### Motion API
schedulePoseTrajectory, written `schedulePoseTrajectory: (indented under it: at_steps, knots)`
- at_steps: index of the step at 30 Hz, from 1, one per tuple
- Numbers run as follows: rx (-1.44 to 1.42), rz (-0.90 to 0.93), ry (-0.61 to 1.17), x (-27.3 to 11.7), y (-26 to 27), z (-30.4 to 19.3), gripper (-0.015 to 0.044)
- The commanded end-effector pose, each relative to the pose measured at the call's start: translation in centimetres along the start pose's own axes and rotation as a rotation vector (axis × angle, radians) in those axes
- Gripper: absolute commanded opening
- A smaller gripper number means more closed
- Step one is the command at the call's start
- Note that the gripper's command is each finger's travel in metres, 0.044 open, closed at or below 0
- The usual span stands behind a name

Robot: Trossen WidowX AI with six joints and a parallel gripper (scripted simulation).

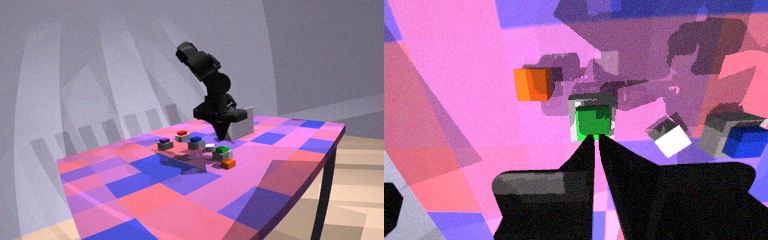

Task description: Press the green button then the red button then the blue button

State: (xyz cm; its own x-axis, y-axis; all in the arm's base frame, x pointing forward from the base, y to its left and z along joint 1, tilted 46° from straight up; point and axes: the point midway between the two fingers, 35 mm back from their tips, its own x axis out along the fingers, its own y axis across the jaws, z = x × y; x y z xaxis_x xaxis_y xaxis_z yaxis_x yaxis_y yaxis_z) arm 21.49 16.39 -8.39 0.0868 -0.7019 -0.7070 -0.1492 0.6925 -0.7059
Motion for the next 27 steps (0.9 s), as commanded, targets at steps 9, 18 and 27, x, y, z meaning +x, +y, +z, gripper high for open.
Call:
schedulePoseTrajectory:
  at_steps: [9,18,27]
  knots:
    - [-0.005,-0.002,-0.004,1.7,0.0,0.1,0.002]
    - [-0.005,-0.003,-0.004,3.2,-0.1,0.1,0.002]
    - [-0.005,-0.003,-0.004,3.4,-0.1,0.1,0.002]
